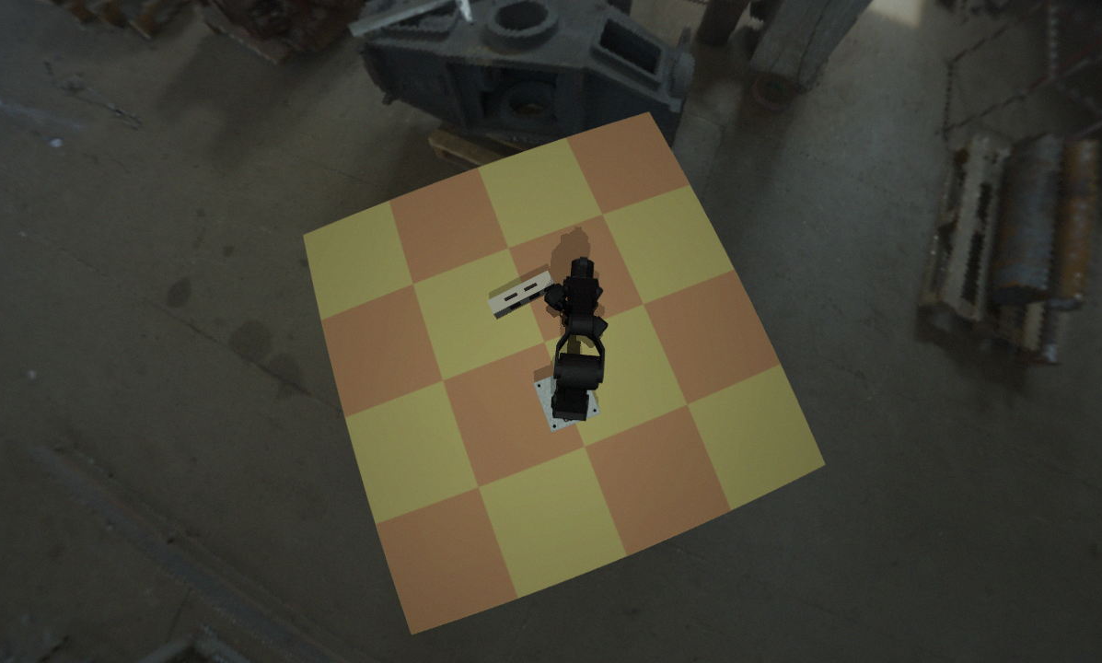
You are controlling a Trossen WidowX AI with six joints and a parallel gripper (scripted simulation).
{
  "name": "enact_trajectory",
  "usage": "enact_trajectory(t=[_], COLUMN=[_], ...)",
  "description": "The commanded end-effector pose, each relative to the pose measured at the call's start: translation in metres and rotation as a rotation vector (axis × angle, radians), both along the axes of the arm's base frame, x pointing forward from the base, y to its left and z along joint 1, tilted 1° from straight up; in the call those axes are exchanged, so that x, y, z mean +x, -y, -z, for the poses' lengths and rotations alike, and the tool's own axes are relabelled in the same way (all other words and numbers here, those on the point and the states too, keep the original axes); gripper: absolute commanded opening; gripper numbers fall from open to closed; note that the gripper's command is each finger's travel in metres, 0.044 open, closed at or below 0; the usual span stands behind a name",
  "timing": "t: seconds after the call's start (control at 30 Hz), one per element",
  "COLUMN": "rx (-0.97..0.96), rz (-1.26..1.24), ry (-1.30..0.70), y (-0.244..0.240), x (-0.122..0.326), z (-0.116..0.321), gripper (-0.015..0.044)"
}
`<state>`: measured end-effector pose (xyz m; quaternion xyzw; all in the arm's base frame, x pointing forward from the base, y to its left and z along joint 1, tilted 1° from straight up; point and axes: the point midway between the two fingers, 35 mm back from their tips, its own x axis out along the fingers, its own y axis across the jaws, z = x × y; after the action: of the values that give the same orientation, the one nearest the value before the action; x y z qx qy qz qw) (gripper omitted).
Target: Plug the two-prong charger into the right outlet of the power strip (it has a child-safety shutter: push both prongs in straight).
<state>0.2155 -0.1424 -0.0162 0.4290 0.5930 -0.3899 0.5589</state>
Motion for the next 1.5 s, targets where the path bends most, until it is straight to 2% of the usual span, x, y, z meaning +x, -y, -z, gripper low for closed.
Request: enact_trajectory(t=[0.0, 0.03, 0.43, 0.63, 0.73, 1.1, 1.47], rx=[0.002, 0.002, 0.001, 0.001, 0.001, 0.002, 0.000], rz=[0.004, 0.004, 0.000, 0.000, 0.000, 0.004, -0.104], ry=[-0.009, -0.009, -0.001, -0.001, -0.002, -0.009, -0.007], y=[-0.001, -0.001, 0.000, 0.000, 0.000, -0.004, -0.011], x=[-0.002, -0.002, 0.000, 0.000, 0.000, -0.003, -0.001], z=[0.004, 0.004, 0.001, 0.001, -0.004, -0.052, -0.050], gripper=[0.0440, 0.0440, 0.0125, 0.0085, 0.0006, 0.0000, 0.0000])
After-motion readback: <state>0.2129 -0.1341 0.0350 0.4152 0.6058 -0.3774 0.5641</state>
